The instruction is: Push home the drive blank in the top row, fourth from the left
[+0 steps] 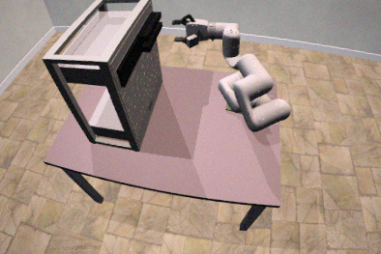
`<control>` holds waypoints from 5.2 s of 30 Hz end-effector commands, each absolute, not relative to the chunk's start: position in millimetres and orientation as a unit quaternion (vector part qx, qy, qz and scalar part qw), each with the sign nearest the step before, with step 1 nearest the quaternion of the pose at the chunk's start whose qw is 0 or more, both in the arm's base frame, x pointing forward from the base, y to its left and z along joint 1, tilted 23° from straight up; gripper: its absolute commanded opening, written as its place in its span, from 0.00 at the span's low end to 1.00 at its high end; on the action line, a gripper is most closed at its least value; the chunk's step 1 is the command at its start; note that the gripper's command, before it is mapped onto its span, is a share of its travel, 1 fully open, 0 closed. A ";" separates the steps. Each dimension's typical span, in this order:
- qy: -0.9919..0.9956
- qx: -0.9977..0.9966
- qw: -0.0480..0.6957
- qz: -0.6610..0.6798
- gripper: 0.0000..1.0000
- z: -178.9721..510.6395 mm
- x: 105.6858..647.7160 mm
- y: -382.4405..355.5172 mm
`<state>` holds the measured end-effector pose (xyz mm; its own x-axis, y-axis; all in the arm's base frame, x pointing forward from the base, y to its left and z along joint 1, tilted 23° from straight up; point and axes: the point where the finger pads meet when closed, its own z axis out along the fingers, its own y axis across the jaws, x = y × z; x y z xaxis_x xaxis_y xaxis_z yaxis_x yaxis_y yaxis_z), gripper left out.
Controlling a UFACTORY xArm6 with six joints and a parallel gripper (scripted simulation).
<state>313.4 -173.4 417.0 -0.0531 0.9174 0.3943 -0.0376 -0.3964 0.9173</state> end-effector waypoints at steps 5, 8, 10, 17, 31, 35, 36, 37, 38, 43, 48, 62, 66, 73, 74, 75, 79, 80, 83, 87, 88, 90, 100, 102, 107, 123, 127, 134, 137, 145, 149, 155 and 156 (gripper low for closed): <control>0.365 0.577 0.416 0.601 1.00 424.1 347.3 -187.8; 0.365 0.577 0.416 0.601 1.00 424.1 347.3 -187.8; 0.365 0.577 0.416 0.601 1.00 424.1 347.3 -187.8; 0.365 0.577 0.416 0.601 1.00 424.1 347.3 -187.8; 0.365 0.577 0.416 0.601 1.00 424.1 347.3 -187.8; 0.365 0.577 0.416 0.601 1.00 424.1 347.3 -187.8; 0.365 0.577 0.416 0.601 1.00 424.1 347.3 -187.8; 0.365 0.577 0.416 0.601 1.00 424.1 347.3 -187.8; 0.365 0.577 0.416 0.601 1.00 424.1 347.3 -187.8; 0.365 0.577 0.416 0.601 1.00 424.1 347.3 -187.8; 0.365 0.577 0.416 0.601 1.00 424.1 347.3 -187.8; 0.365 0.577 0.416 0.601 1.00 424.1 347.3 -187.8; 0.365 0.577 0.416 0.601 1.00 424.1 347.3 -187.8; 0.365 0.577 0.416 0.601 0.00 424.1 347.3 -187.8; 0.365 0.577 0.416 0.601 0.00 424.1 347.3 -187.8; 0.365 0.577 0.416 0.601 0.00 424.1 347.3 -187.8; 0.365 0.577 0.416 0.601 0.00 424.1 347.3 -187.8; 0.365 0.577 0.416 0.601 0.00 424.1 347.3 -187.8; 0.365 0.577 0.416 0.601 0.00 424.1 347.3 -187.8; 0.365 0.577 0.416 0.601 0.00 424.1 347.3 -187.8; 0.365 0.577 0.416 0.601 0.00 424.1 347.3 -187.8; 0.365 0.577 0.416 0.601 0.00 424.1 347.3 -187.8; 0.365 0.577 0.416 0.601 0.00 424.1 347.3 -187.8; 0.365 0.577 0.416 0.601 0.00 424.2 347.2 -187.9; 0.365 0.577 0.416 0.601 0.00 426.3 343.6 -191.6; 0.365 0.577 0.416 0.601 0.00 441.9 320.6 -219.1; 0.365 0.577 0.416 0.601 0.00 442.7 332.3 -219.6; 0.365 0.577 0.416 0.601 0.00 445.1 367.3 -221.1; 0.365 0.577 0.416 0.601 0.00 445.3 370.0 -221.2; 0.365 0.577 0.416 0.601 0.00 445.3 370.0 -221.2; 0.365 0.577 0.416 0.601 0.00 445.3 370.0 -221.2; 0.365 0.577 0.416 0.601 0.00 446.0 377.3 -221.8; 0.365 0.577 0.416 0.601 0.00 446.1 378.6 -221.9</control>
<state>372.5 -221.2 443.9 0.0128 0.9204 0.3907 -0.0773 -0.3887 0.9181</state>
